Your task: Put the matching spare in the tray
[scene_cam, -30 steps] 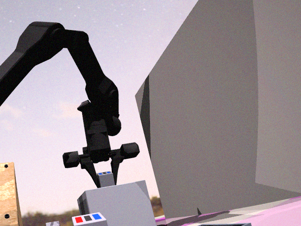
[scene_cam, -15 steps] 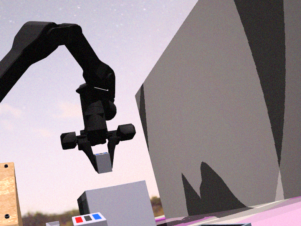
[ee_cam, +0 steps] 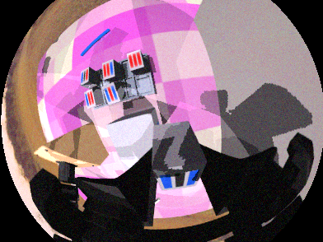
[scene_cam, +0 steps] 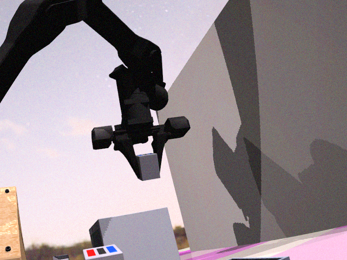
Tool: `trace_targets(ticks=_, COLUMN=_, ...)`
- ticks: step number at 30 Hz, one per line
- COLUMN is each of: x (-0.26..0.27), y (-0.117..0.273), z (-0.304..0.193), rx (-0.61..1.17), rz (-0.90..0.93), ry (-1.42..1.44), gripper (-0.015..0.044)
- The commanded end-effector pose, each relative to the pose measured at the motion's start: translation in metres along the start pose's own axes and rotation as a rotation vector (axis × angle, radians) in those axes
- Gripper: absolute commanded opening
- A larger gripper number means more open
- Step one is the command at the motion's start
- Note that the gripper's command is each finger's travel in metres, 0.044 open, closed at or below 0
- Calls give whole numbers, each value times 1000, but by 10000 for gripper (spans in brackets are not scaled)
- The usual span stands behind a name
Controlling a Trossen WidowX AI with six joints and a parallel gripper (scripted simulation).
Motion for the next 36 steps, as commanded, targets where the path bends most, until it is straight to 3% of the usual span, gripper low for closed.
trace_targets(ticks=1, x=-15, y=3, z=-36, rx=-3, rz=-4, ry=7, gripper=0)
trace_targets(ticks=14, x=-41, y=5, z=-137, rx=6, rz=-12, ry=5, gripper=0)
trace_targets(ticks=28, x=-35, y=6, z=-245, rx=49, rz=-18, ry=-2, gripper=0)
trace_targets(ticks=36, x=-34, y=6, z=-249, rx=52, rz=-18, ry=-2, gripper=0)
Point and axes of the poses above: the point midway between the two fingers, 35 mm back from their tips, its own y axis back along the fingers, its own x axis across the jaws, z = x × y, the point moved 3 cm from there along y, back along the fingers, and after that the axes turned 10 degrees about -y, right-handed, at the moved point
